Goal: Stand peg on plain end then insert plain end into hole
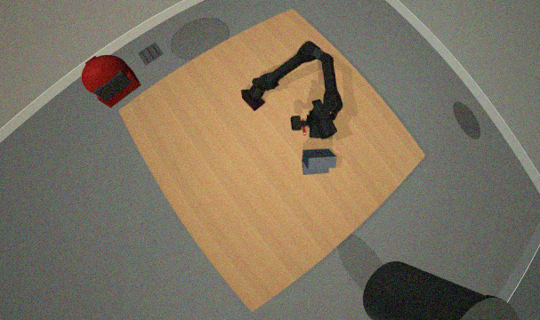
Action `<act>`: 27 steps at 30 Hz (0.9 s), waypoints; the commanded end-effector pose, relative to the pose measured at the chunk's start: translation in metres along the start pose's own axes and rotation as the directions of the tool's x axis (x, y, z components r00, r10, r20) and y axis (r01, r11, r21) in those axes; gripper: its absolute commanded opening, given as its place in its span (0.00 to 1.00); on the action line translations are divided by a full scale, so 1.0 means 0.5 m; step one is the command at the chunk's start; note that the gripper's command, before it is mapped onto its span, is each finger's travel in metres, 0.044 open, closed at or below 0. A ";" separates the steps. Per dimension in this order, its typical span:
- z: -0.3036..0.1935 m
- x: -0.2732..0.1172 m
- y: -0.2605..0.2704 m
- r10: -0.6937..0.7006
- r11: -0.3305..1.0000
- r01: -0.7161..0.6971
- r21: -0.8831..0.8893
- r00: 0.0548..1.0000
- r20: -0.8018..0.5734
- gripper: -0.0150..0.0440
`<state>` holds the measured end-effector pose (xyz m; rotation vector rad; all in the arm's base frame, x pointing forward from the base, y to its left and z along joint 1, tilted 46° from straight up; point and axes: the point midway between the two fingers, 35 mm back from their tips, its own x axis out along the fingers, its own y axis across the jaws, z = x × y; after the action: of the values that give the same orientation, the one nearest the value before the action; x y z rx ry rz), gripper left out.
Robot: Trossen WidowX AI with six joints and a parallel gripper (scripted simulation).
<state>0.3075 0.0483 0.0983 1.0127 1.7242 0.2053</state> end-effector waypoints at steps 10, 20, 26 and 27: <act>0.001 0.045 0.000 0.002 1.000 -0.002 0.008 1.000 -0.004 1.00; 0.000 0.077 0.000 0.003 1.000 -0.003 0.008 1.000 -0.005 1.00; -0.001 0.096 0.000 0.004 1.000 -0.004 0.008 1.000 -0.005 1.00; -0.001 0.099 0.000 0.004 1.000 -0.004 0.008 1.000 -0.005 1.00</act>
<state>0.3059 0.0792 0.0683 1.0139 1.7241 0.2056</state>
